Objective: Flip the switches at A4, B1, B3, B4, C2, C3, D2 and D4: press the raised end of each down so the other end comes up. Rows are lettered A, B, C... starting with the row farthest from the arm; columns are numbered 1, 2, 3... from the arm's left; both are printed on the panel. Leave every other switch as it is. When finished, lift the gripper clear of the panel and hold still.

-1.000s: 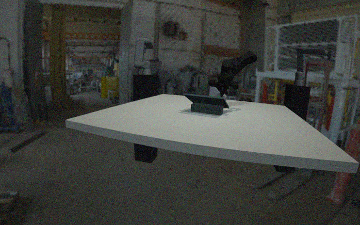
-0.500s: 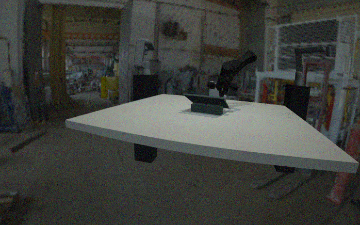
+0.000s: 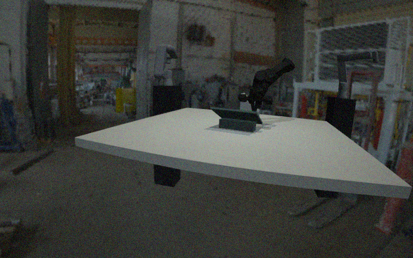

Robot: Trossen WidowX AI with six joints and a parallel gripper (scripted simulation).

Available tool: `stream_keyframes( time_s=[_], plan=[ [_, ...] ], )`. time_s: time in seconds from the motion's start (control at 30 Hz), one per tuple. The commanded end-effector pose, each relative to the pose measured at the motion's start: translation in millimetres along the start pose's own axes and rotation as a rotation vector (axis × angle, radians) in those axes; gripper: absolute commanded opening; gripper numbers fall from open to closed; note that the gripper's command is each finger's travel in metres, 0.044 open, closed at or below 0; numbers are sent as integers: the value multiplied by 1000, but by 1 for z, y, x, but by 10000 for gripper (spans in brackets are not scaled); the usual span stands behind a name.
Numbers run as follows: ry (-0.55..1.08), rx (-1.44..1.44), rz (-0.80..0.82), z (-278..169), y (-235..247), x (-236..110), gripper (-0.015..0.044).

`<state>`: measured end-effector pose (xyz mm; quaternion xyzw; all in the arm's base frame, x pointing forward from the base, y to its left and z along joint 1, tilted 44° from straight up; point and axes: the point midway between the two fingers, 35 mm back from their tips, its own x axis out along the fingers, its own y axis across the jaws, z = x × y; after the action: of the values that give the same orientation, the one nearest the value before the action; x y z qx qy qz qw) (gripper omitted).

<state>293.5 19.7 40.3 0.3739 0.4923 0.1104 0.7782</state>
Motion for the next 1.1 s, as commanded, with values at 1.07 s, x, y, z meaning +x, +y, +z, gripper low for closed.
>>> stream_keyframes(
  time_s=[1.07],
  plan=[
    [-1, 4, -3, 0, -1, 5, 0]
  ],
)
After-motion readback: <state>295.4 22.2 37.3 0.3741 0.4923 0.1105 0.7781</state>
